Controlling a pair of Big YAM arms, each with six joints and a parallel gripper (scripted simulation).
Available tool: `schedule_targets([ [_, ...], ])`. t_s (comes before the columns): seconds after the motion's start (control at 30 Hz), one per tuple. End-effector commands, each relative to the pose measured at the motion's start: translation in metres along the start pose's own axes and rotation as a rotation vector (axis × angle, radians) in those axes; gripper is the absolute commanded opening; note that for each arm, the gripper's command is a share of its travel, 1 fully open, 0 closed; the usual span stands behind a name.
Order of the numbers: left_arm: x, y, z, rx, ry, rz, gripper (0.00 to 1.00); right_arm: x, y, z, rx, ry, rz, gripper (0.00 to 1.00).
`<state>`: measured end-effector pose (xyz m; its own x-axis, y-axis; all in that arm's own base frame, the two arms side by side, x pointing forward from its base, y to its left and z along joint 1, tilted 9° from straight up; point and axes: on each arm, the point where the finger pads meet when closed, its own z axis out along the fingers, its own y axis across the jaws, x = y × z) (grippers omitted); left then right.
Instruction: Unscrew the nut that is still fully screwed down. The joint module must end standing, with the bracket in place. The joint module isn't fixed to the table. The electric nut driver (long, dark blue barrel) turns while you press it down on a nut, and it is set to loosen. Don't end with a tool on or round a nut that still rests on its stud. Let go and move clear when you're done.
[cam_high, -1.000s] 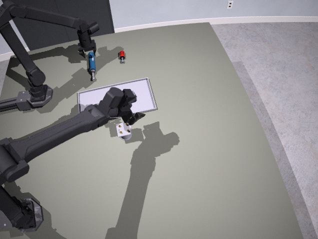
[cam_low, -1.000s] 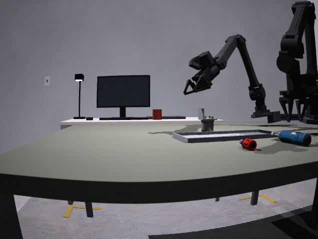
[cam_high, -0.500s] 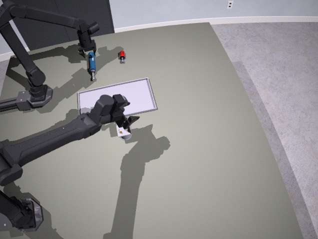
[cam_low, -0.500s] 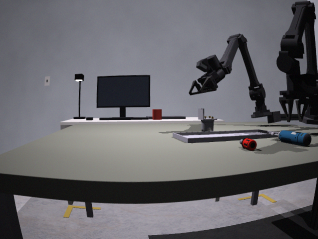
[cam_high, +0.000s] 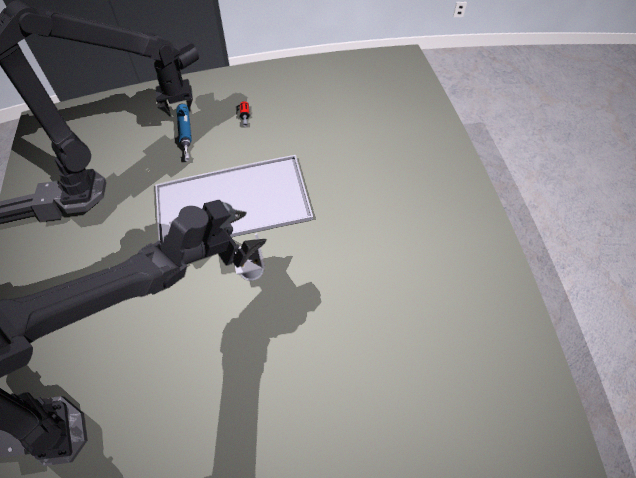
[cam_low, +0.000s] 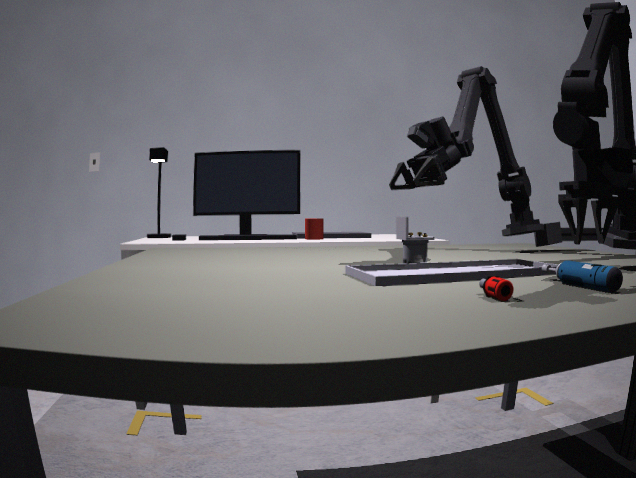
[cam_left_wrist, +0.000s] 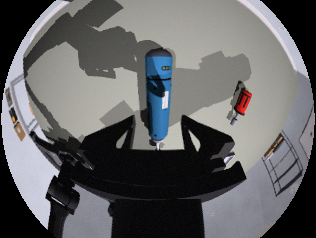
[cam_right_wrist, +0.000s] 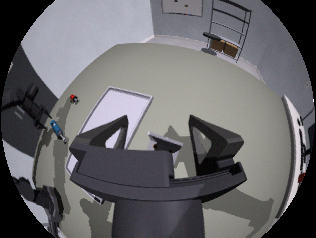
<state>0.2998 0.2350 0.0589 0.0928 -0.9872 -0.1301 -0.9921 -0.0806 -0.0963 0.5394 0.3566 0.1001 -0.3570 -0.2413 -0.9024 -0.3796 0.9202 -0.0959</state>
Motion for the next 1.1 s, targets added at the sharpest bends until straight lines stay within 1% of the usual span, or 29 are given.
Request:
schedule_targets([
  [0.0, -0.009, -0.022, -0.022, 0.052, -0.031, 0.001, 0.65, -0.019, 0.011, -0.022, -0.030, -0.084, -0.021, 0.86],
  [0.2, -0.009, -0.022, -0.022, 0.052, -0.031, 0.001, 0.65, -0.009, 0.011, -0.043, -0.048, -0.135, -0.046, 0.86],
  [0.37, -0.009, -0.022, -0.022, 0.052, -0.031, 0.001, 0.65, -0.009, 0.010, -0.043, -0.046, -0.135, -0.046, 0.86],
  [0.77, -0.009, -0.022, -0.022, 0.052, -0.031, 0.001, 0.65, 0.011, 0.006, -0.093, -0.076, -0.240, -0.097, 0.86],
  [0.93, -0.009, -0.022, -0.022, 0.052, -0.031, 0.001, 0.65, 0.011, 0.006, -0.093, -0.074, -0.240, -0.097, 0.86],
  [0.97, -0.009, -0.022, -0.022, 0.052, -0.031, 0.001, 0.65, -0.015, 0.009, -0.087, -0.073, -0.284, -0.085, 0.86],
  [1.07, -0.009, -0.022, -0.022, 0.052, -0.031, 0.001, 0.65, -0.013, 0.010, -0.085, -0.074, -0.281, -0.085, 0.86],
])
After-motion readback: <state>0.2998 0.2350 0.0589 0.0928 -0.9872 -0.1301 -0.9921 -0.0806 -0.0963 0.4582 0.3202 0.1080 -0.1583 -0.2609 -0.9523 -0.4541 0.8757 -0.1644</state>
